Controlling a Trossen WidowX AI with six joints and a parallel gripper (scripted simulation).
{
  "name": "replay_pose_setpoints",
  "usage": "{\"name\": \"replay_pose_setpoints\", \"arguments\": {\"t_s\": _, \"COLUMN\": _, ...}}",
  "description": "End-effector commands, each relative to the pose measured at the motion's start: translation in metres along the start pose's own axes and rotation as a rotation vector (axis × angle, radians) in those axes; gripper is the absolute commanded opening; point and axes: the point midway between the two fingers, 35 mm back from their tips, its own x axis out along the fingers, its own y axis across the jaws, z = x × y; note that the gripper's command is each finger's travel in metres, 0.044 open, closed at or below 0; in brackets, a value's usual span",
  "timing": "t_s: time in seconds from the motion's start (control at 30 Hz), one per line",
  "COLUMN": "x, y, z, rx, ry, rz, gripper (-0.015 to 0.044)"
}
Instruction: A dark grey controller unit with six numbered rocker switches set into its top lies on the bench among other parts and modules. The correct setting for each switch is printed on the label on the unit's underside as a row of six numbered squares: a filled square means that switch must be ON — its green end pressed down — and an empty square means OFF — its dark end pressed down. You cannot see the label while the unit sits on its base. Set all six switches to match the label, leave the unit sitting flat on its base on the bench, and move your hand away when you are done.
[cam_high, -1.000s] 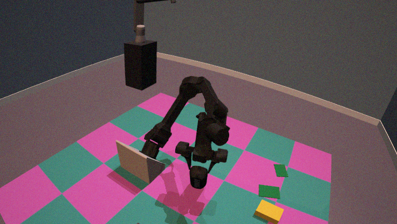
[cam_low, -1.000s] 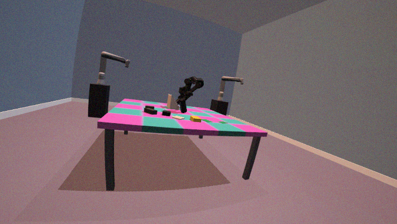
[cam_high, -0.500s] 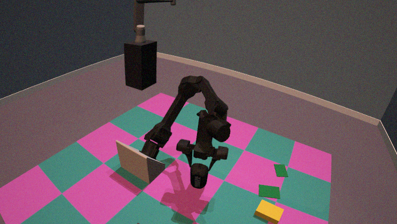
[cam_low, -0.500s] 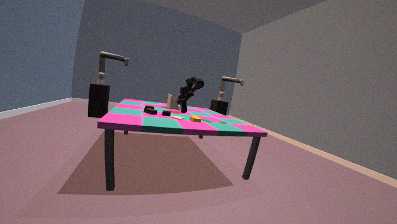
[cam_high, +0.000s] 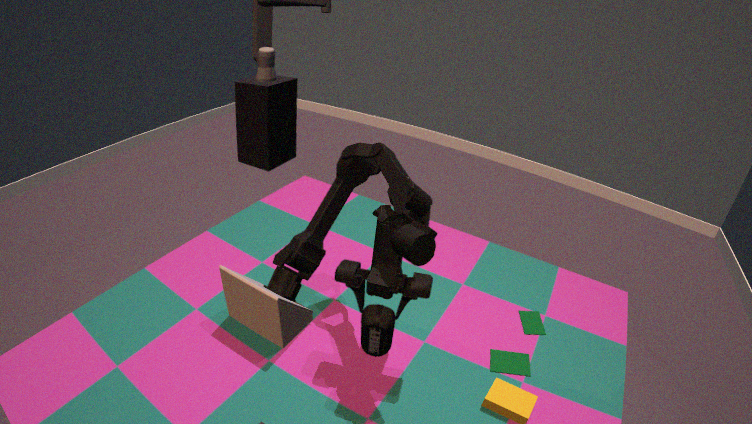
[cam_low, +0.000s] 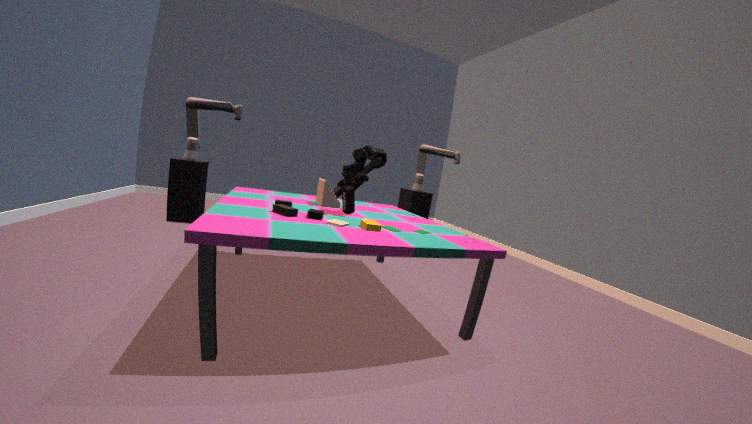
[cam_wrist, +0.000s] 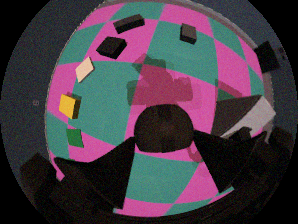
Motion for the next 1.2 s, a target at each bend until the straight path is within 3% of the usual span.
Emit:
{"name": "replay_pose_setpoints", "arguments": {"t_s": 0.0, "x": 0.002, "y": 0.000, "z": -0.009, "rx": -0.002, "ry": 0.033, "rz": -0.006, "gripper": 0.0337}}
{"name": "replay_pose_setpoints", "arguments": {"t_s": 1.17, "x": -0.003, "y": 0.000, "z": -0.035, "rx": -0.002, "ry": 0.114, "rz": -0.007, "gripper": 0.0338}}
